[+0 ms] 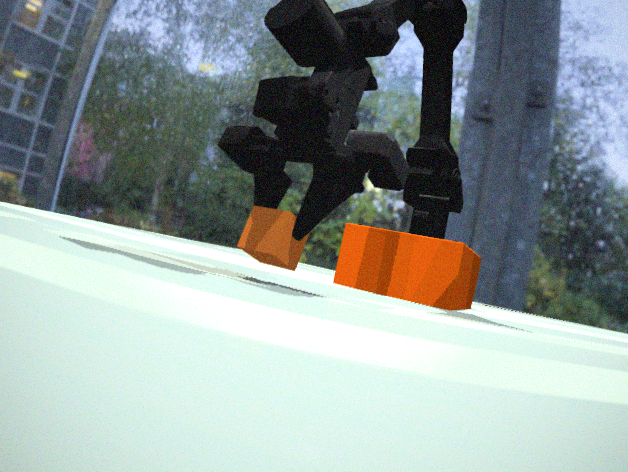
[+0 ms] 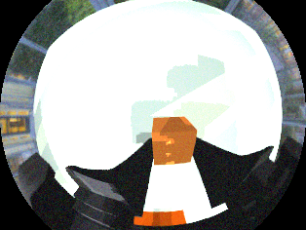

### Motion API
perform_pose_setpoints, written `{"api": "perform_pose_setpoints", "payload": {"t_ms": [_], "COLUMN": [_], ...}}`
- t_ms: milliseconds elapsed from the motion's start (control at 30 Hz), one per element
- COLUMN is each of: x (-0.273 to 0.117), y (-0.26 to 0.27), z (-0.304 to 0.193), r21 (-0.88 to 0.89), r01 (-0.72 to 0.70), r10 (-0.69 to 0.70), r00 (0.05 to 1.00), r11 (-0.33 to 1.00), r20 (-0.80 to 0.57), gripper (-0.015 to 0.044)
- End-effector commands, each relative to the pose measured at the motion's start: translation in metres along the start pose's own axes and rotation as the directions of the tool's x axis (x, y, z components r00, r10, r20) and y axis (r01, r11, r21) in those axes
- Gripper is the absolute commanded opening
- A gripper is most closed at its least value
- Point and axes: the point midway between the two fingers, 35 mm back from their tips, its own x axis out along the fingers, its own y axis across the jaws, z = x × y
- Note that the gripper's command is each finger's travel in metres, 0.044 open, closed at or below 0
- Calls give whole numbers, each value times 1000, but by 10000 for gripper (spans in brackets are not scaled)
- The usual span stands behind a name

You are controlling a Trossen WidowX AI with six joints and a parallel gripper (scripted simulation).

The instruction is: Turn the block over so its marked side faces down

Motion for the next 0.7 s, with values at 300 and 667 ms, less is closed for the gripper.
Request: {"api": "perform_pose_setpoints", "payload": {"t_ms": [300,667], "x": [-3,8], "y": [0,-1], "z": [-6,-4], "r21": [-5,-3], "r01": [0,0], "r10": [1,1], "r00": [977,955], "r11": [1000,1000], "r20": [214,295], "gripper": [0,0]}}
